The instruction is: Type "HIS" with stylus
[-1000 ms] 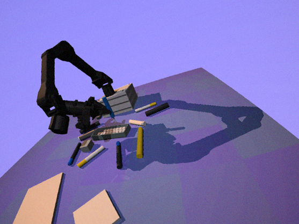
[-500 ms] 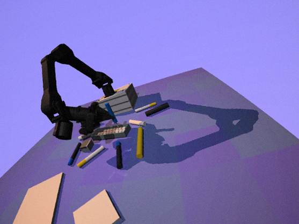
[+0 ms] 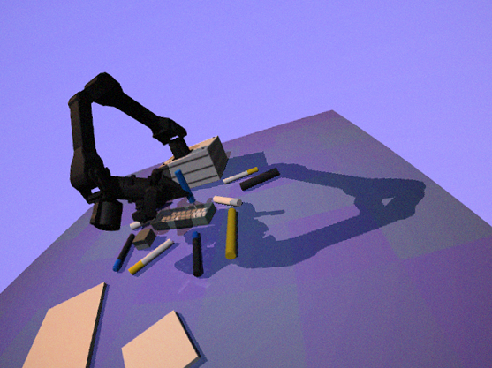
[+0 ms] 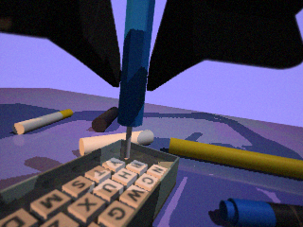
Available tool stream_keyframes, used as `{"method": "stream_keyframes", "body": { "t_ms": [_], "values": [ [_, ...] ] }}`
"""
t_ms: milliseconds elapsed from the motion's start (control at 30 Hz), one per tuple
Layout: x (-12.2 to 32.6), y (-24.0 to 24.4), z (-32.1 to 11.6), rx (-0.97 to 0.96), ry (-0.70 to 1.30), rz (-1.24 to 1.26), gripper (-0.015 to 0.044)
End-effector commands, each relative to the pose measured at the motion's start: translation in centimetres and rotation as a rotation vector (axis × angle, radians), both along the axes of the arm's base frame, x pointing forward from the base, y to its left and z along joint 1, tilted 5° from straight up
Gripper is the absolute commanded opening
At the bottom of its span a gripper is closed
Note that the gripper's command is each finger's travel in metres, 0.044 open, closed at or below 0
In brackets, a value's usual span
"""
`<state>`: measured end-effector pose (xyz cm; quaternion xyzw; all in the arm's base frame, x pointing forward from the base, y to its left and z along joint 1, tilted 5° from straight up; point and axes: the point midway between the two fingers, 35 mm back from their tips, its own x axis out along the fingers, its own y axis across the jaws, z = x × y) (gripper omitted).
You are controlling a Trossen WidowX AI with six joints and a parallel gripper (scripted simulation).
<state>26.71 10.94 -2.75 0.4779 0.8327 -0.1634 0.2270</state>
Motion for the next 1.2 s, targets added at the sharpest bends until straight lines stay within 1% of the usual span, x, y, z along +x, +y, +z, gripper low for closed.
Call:
{"method": "stream_keyframes", "body": {
  "t_ms": [0, 1167],
  "values": [
    [-0.1, 0.0, -0.3, 0.003, 0.003, 0.000, 0.0081],
    [-0.1, -0.1, -1.5, 0.003, 0.003, 0.000, 0.0081]
  ]
}}
